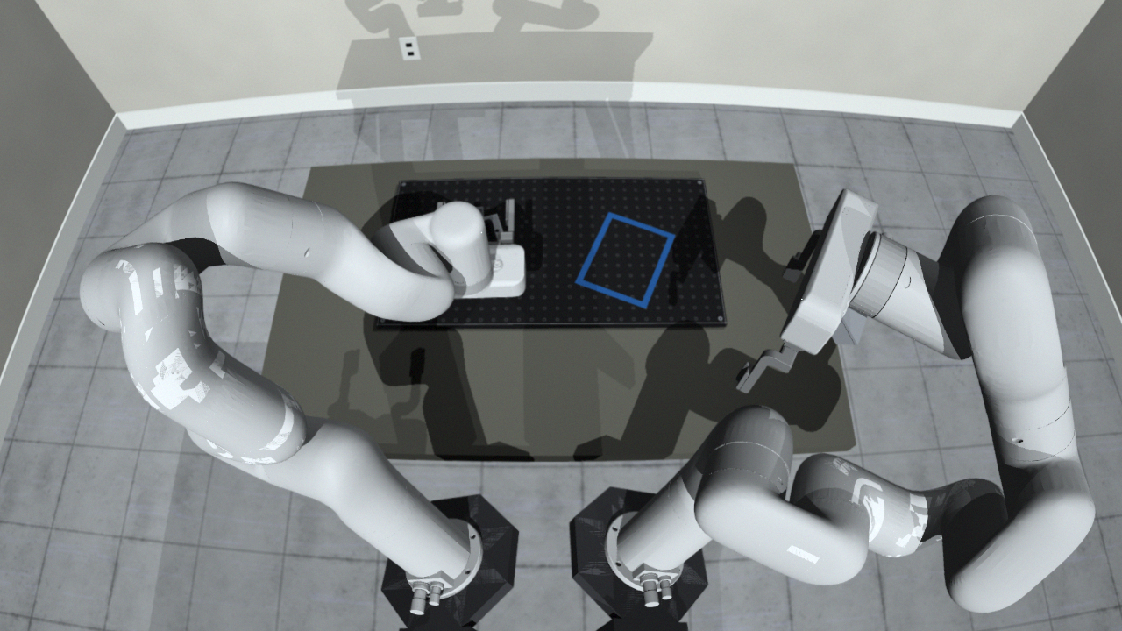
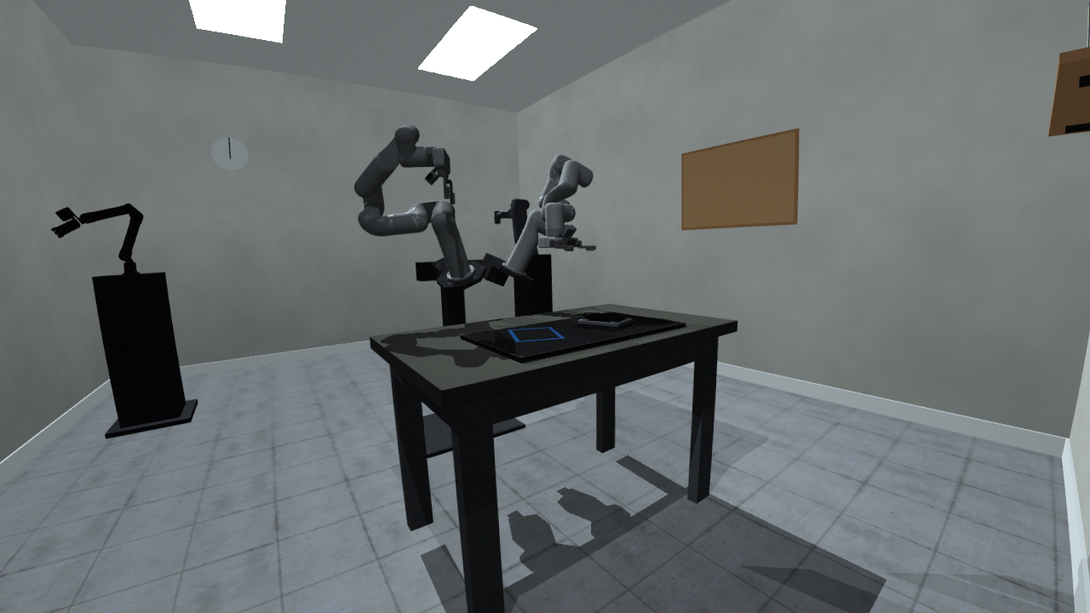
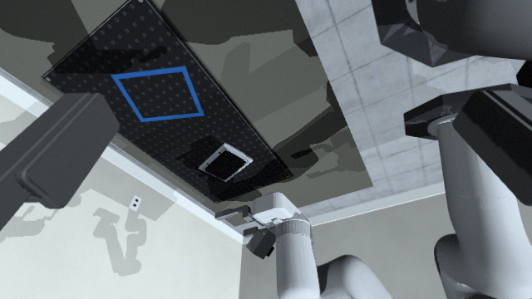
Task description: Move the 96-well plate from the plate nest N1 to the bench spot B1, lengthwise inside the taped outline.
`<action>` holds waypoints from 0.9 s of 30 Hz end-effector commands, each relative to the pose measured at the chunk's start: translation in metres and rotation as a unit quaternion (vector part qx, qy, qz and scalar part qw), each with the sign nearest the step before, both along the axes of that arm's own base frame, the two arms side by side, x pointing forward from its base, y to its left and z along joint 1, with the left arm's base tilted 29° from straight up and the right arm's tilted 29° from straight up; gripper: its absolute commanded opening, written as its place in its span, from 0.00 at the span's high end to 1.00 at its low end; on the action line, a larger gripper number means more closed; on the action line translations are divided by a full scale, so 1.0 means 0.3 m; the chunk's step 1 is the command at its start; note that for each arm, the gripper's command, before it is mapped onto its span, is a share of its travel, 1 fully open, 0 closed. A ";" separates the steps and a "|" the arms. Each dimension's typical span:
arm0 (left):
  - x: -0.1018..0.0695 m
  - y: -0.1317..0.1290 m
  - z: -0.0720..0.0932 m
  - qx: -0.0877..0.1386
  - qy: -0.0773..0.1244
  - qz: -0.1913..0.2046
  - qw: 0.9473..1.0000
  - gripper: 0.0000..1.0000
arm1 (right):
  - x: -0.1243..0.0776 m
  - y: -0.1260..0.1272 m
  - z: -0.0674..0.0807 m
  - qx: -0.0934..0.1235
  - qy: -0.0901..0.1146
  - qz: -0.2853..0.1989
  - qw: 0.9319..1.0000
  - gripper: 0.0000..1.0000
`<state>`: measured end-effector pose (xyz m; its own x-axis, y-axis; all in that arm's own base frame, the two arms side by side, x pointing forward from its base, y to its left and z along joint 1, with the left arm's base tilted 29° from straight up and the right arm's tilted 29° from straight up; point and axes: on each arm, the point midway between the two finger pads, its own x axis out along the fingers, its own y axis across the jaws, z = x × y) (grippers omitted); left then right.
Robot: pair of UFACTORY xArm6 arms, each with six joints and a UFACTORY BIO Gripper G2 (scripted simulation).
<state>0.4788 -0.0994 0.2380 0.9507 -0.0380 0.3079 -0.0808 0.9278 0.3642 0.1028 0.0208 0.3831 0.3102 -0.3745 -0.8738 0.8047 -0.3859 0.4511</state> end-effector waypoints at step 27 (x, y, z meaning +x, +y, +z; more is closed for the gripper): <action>0.342 0.187 -0.229 -0.041 -0.059 0.121 0.990 0.63 | 0.000 0.001 0.001 0.000 0.000 0.000 1.000 0.00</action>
